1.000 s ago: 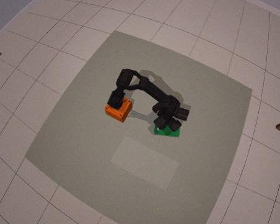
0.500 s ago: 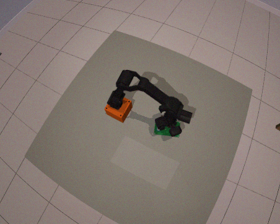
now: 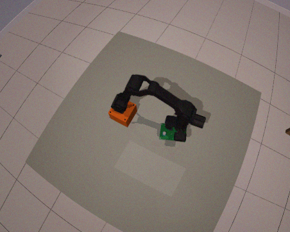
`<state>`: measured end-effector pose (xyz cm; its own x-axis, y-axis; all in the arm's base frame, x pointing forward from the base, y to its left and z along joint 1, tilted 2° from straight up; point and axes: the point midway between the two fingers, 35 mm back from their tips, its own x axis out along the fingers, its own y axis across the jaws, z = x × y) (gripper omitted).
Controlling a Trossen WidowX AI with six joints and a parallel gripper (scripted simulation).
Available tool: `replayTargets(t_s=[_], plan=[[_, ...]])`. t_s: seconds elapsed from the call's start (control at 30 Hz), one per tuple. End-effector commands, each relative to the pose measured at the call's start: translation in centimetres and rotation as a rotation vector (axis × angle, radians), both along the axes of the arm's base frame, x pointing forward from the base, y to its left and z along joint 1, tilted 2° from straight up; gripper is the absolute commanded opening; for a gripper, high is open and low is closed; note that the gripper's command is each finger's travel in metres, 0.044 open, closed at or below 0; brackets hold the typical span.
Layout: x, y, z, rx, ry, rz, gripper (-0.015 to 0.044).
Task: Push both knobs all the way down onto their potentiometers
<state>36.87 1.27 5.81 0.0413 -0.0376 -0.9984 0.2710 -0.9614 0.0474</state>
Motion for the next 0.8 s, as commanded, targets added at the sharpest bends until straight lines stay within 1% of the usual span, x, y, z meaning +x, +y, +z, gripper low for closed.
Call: replayTargets(t_s=[0.0, 0.1, 0.3, 0.77], plan=[[0.6, 0.25, 0.41, 0.012, 0.005, -0.135, 0.0], [0.91, 0.37, 0.7, 0.017, 0.007, -0.215, 0.0], [0.93, 0.38, 0.72, 0.017, 0.008, -0.215, 0.0], [0.95, 0.37, 0.56, 0.001, 0.023, 0.248, 0.0]])
